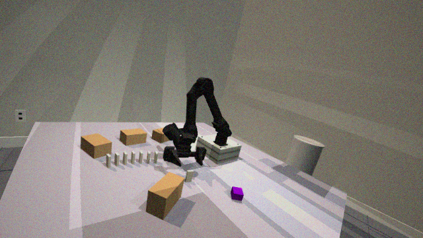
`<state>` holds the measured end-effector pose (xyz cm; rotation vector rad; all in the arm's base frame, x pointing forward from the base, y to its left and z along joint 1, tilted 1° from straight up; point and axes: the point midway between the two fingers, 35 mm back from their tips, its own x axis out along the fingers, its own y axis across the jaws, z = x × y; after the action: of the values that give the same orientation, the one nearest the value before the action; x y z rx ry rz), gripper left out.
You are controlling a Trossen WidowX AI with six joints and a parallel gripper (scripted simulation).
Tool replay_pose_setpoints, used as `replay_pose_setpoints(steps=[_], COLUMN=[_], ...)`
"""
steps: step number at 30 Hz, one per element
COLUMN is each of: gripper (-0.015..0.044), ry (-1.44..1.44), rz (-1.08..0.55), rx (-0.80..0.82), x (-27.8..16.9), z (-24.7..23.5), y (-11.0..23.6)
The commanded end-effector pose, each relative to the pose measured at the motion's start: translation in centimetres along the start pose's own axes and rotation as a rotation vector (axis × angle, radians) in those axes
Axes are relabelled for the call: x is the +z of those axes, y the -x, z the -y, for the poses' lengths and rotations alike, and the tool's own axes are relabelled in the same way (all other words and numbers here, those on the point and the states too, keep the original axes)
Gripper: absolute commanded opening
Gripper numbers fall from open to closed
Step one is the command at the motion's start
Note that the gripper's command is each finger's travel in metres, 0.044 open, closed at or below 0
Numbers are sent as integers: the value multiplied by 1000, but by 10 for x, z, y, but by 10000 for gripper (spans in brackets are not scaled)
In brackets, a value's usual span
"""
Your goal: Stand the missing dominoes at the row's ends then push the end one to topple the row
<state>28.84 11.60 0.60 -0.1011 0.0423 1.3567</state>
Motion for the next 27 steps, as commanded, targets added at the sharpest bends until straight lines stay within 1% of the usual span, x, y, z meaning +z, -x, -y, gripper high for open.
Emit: replay_pose_setpoints(steps=[1,6,9,14,17,19,21,24,27], gripper=[440,440,440,440,440,440,440,440,440], ry=[-6,-9,-48,-134,-177,-194,-193,-154,-46], rz=[0,-5,-88,-386,-579,-723,-831,-1074,-1315], rx=[1,-1,-33,-150,-189,-202,-192,-134,-68], x=[19,18,13,8,8,9,12,23,47], z=[-3,-2,13,56,63,61,55,35,17], y=[2,1,-8,-26,-32,-35,-37,-39,-35])
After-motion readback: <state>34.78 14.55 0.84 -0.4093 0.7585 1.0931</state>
